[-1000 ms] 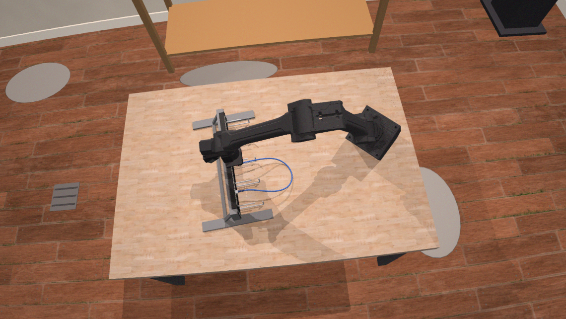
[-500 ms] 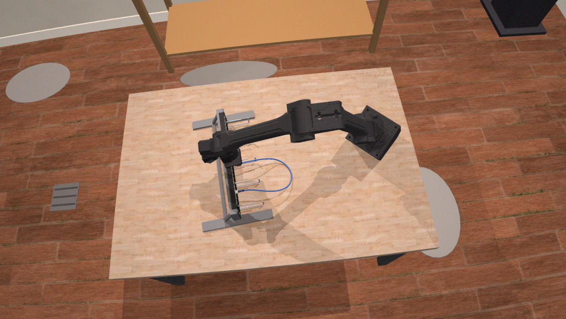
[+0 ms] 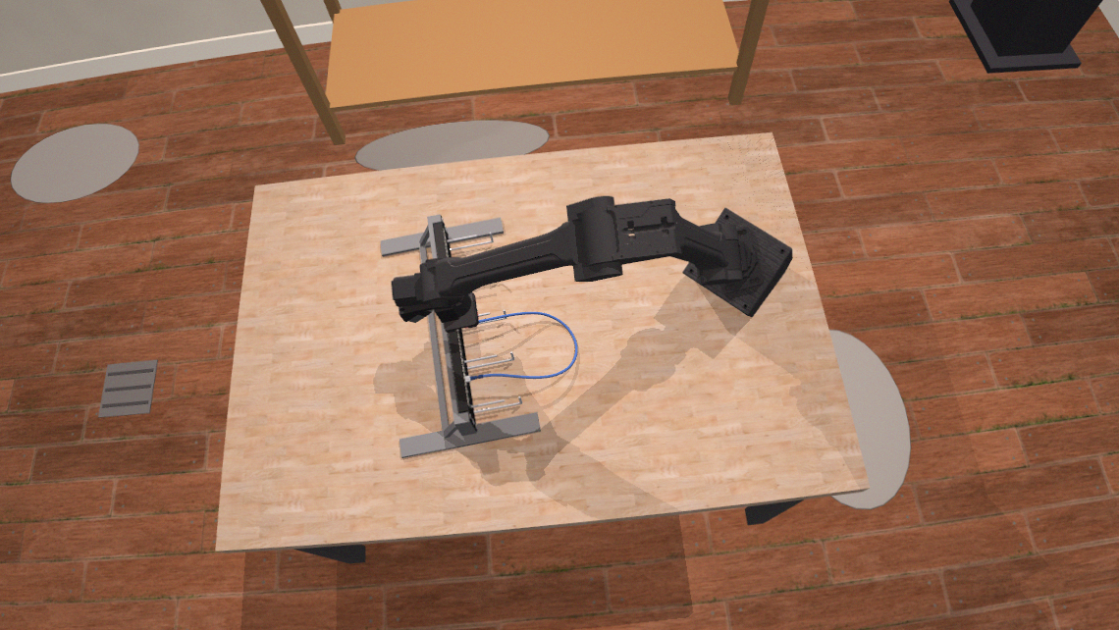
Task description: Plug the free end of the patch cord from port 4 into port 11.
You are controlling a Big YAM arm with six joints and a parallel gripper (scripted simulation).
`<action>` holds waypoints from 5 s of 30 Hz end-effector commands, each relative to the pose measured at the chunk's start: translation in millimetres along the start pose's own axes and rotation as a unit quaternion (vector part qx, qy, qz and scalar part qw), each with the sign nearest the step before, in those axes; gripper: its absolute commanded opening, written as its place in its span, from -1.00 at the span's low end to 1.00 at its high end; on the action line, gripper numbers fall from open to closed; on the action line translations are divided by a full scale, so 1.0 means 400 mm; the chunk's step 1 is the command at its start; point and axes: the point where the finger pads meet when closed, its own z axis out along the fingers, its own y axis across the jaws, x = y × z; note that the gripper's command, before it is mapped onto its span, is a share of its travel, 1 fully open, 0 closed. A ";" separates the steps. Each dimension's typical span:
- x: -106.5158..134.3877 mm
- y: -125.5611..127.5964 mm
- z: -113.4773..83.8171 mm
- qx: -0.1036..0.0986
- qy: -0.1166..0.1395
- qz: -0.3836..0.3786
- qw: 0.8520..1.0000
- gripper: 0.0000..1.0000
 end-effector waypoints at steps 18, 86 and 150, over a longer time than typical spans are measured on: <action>-0.194 0.032 -0.077 0.010 -0.086 -0.037 0.996 -1.00; -0.021 0.029 -0.012 0.000 -0.008 -0.012 1.000 -0.28; -0.036 0.031 -0.034 -0.001 -0.020 -0.021 1.000 -0.28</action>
